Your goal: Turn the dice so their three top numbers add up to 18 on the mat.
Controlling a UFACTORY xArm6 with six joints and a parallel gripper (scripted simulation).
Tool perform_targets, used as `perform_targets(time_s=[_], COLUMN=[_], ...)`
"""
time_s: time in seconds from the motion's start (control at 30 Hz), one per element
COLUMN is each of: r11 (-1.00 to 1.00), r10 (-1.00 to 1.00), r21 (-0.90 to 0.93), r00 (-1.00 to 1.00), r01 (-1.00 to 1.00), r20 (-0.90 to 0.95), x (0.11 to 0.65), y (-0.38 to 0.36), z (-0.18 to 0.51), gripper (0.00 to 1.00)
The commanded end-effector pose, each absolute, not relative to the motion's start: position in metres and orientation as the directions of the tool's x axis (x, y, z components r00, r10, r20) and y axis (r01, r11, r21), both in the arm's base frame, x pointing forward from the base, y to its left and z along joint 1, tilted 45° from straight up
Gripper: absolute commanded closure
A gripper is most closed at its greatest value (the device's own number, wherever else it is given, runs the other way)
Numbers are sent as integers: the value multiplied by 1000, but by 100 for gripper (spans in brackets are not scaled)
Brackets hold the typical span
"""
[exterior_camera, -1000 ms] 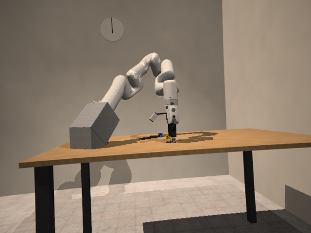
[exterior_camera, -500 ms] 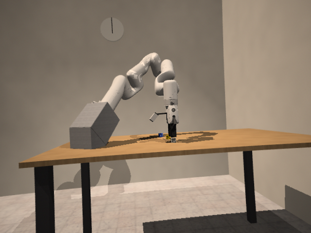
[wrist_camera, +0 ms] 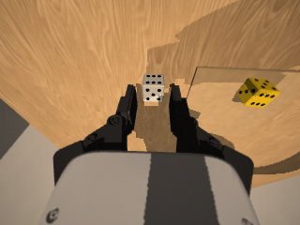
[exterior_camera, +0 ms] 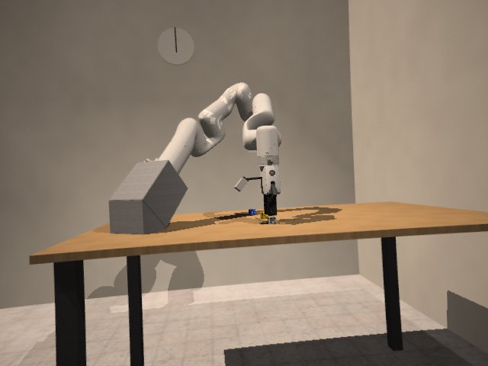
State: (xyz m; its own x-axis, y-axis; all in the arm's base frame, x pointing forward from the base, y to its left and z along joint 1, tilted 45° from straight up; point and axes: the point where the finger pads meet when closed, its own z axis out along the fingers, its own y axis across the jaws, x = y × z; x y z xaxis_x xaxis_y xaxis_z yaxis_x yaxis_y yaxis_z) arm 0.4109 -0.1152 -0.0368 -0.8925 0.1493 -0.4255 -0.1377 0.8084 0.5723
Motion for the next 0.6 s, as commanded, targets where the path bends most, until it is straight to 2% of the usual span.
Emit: perform_targets(time_s=[0.0,0.57], r11=[810,810], r10=[150,150], r21=[571,571], r00=[-892,-892], r01=[-137,-137], r20=[-427,-427], x=[412,421], y=[-116,-104], z=[-37,-52], gripper=[58,58])
